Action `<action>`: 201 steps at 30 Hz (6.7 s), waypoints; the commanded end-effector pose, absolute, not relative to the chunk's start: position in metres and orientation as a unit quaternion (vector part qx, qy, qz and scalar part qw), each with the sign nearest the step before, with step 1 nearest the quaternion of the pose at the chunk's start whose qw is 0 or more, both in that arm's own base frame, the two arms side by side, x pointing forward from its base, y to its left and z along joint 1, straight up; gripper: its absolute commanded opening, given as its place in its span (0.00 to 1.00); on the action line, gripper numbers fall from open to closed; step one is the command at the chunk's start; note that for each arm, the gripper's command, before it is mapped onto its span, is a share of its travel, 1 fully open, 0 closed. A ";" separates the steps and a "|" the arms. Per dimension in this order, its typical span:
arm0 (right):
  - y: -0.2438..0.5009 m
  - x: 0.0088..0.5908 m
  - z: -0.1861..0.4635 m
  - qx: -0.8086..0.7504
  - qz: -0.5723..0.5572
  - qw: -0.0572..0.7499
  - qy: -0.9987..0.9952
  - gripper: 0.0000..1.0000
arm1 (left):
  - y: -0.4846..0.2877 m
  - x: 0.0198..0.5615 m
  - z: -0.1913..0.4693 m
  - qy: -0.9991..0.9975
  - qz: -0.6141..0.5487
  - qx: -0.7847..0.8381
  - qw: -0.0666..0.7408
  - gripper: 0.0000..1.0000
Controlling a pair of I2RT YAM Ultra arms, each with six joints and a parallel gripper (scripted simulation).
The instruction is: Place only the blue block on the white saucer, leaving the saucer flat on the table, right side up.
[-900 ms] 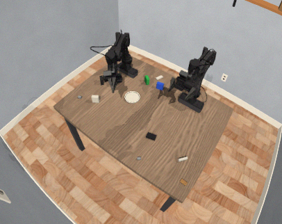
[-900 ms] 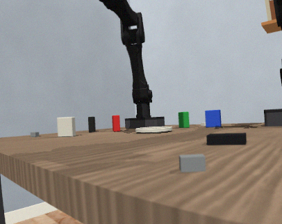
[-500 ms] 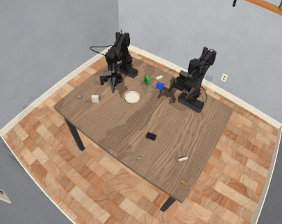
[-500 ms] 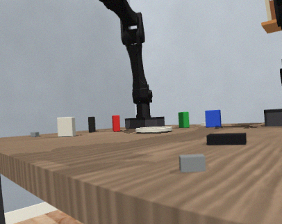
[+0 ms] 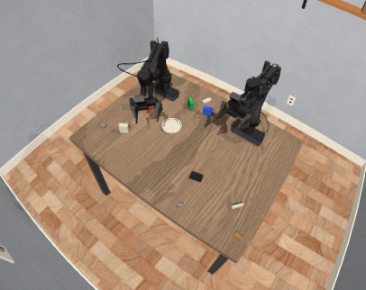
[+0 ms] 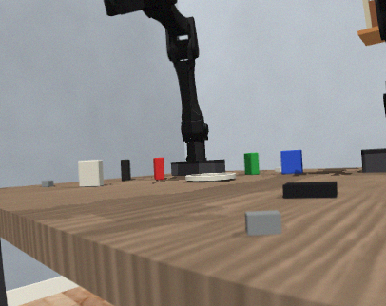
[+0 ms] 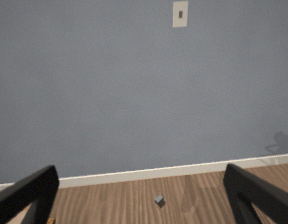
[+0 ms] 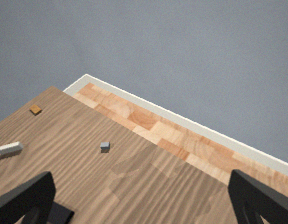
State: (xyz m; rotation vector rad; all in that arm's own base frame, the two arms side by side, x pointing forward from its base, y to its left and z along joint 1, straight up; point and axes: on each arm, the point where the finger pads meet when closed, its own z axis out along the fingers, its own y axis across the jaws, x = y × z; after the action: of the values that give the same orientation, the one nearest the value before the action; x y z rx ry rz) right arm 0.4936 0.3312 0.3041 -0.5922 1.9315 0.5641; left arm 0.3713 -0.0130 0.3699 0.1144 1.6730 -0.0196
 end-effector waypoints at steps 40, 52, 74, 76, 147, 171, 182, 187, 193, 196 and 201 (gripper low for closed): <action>0.036 0.164 0.109 -0.096 0.026 0.216 0.971 1.00 | -0.185 0.121 0.186 0.778 -0.133 0.505 0.349 1.00; 0.025 0.159 0.107 -0.077 0.019 0.224 0.971 1.00 | -0.247 0.017 0.112 0.709 -0.167 0.660 0.186 1.00; 0.040 0.181 0.109 -0.106 0.037 0.259 0.959 0.49 | -0.232 0.006 0.113 0.701 -0.140 0.684 0.145 1.00; 0.046 0.187 0.110 -0.118 0.044 0.270 0.955 0.49 | -0.226 0.006 0.120 0.701 -0.140 0.684 0.143 1.00; 0.323 -0.002 0.044 -0.675 0.396 0.320 0.535 0.49 | -0.074 0.005 0.310 0.645 -0.315 0.612 0.332 1.00; 0.352 -0.009 0.027 -0.674 0.397 0.319 0.535 0.37 | -0.074 0.005 0.310 0.645 -0.315 0.612 0.332 1.00; 0.351 -0.011 0.025 -0.677 0.398 0.318 0.532 0.32 | -0.074 0.005 0.310 0.645 -0.315 0.612 0.332 1.00; 0.349 -0.010 0.025 -0.676 0.398 0.318 0.532 0.25 | -0.074 0.005 0.310 0.645 -0.315 0.612 0.332 1.00; 0.350 -0.010 0.030 -0.677 0.398 0.316 0.533 0.00 | -0.074 0.005 0.310 0.645 -0.315 0.612 0.332 1.00; 0.350 -0.010 0.036 -0.677 0.398 0.316 0.533 0.19 | -0.074 0.005 0.310 0.645 -0.315 0.612 0.332 1.00; 0.349 -0.011 0.058 -0.678 0.398 0.316 0.532 0.19 | -0.074 0.005 0.310 0.645 -0.315 0.612 0.332 1.00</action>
State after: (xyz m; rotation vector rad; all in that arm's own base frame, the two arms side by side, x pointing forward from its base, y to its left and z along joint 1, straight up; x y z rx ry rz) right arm -0.0096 0.3386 0.0327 -1.7947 1.4353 1.0265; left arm 0.0051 -0.0770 0.3082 1.6016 1.6850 -0.8204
